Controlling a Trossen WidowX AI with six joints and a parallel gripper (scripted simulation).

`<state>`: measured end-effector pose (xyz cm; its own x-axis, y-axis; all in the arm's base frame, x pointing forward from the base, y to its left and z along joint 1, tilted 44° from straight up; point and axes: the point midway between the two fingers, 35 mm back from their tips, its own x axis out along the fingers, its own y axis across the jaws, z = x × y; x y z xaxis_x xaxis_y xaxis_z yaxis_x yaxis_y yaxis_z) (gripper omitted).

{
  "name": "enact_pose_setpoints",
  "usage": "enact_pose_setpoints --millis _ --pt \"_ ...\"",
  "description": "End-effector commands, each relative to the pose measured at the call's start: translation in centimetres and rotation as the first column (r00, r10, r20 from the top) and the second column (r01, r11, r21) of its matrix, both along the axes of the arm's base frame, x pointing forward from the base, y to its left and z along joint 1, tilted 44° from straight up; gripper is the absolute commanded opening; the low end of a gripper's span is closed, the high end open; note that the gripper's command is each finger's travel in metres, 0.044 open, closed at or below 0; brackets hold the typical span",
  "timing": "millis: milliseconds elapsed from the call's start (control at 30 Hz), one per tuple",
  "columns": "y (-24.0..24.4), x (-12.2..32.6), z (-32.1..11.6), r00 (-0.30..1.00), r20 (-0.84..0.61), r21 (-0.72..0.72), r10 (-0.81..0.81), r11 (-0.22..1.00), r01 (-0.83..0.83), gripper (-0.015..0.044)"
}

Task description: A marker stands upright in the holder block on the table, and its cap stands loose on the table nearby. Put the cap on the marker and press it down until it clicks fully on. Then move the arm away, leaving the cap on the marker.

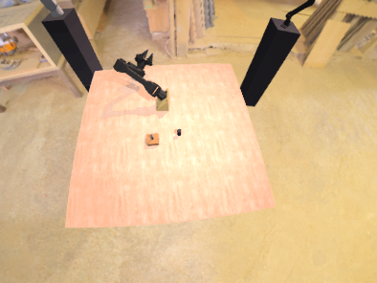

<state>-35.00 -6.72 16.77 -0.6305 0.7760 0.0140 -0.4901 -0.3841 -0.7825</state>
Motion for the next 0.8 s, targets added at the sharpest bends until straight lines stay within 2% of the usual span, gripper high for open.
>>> enact_pose_setpoints --millis 0,167,267,367,600,767 --pt "-0.1 0.0 0.0 1.0 0.0 0.001 0.004 1.0 -0.004 0.0374" --pt "-2.5 -0.2 -0.6 0.991 0.017 0.03 0.13 0.991 -0.13 0.0246" --pt "-5.6 0.0 -0.9 0.974 0.046 0.05 0.221 0.973 -0.224 0.0246" --pt "-7.7 0.5 0.1 0.953 -0.026 0.0 0.302 0.953 -0.302 0.0246" --pt "-13.3 2.3 4.4 0.842 -0.11 -0.017 0.527 0.847 -0.532 0.0246" --pt "-17.5 4.9 8.2 0.715 -0.16 -0.007 0.681 0.723 -0.691 0.0246"
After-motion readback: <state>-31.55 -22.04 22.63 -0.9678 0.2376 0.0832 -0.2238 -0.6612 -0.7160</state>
